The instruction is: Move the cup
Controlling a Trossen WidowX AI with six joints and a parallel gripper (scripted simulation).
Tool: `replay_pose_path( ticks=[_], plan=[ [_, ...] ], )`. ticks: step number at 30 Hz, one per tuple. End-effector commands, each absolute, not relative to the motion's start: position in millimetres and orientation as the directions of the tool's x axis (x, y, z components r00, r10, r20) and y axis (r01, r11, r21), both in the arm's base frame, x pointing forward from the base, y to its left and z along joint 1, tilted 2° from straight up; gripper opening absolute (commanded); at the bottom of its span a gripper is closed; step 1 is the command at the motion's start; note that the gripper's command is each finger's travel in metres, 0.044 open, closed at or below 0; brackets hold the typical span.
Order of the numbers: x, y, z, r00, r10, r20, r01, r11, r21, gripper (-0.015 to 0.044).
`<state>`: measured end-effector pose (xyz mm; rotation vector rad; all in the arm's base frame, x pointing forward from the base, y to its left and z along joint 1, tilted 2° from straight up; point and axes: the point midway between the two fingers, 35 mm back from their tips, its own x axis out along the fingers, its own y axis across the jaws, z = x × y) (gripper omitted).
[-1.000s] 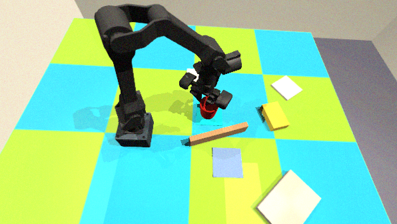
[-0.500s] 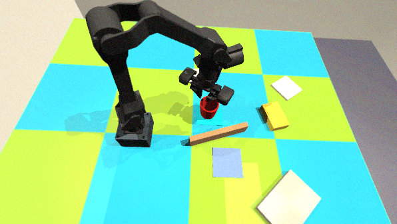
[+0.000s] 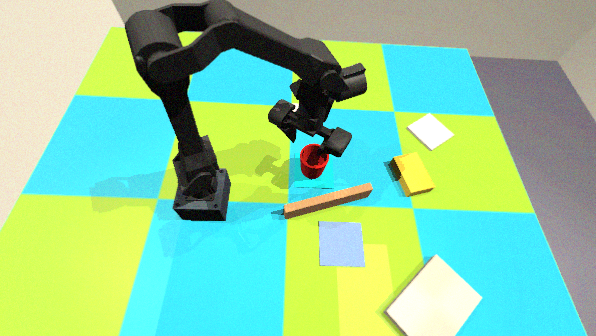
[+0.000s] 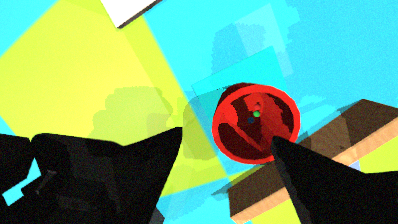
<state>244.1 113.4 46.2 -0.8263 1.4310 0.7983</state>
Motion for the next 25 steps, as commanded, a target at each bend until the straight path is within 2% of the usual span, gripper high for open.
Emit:
replay_pose_path(
  ticks=[1, 16, 25],
  plan=[
    [245.0, 113.9, 52.1, -0.004, -0.022, -1.0, -0.863, 0.505, -0.008, 0.044],
    [245.7, 114.2, 108.3, -0.002, -0.017, -1.0, -0.862, 0.506, -0.007, 0.044],
    [246.2, 113.6, 105.7, -0.001, -0.021, -1.0, -0.862, 0.508, -0.01, 0.044]
  ],
)
